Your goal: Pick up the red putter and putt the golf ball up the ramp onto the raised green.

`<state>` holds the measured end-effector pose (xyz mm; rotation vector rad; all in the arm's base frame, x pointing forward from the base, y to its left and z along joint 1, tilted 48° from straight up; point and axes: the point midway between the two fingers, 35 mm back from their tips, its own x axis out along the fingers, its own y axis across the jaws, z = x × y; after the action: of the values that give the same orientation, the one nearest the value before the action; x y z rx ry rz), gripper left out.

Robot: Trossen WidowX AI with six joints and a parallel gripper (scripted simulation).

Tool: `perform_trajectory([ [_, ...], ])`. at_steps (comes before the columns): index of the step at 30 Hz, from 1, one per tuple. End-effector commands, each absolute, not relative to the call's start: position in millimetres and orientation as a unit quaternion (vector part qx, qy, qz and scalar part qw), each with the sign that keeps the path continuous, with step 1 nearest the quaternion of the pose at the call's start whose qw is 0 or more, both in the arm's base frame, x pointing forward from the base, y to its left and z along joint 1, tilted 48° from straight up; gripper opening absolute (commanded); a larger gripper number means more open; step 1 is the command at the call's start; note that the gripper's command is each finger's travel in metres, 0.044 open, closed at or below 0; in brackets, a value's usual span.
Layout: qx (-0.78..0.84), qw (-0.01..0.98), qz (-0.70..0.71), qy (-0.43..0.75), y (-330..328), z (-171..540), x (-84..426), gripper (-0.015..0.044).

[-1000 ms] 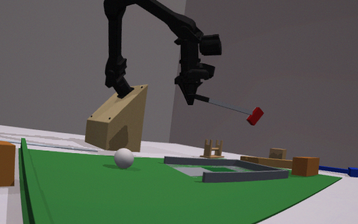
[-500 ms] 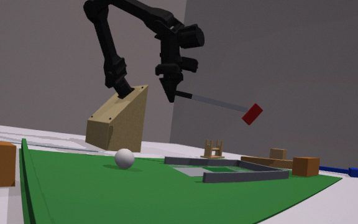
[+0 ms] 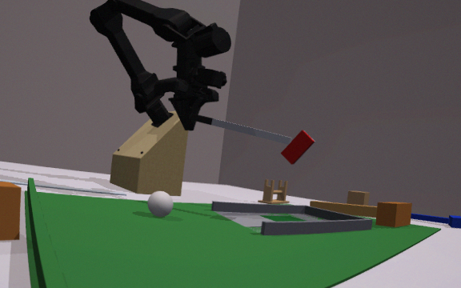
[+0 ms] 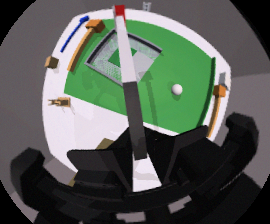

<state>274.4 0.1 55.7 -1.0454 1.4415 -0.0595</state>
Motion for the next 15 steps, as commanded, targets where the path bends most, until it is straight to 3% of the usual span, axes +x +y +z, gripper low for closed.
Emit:
perform_trajectory([
  [1,-0.431,0.648,-0.061,0.625,-15.8,67.2,267.5,0.0000],
  [15,-0.343,0.700,-0.177,0.601,-65.0,98.5,236.9,0.0000],
])
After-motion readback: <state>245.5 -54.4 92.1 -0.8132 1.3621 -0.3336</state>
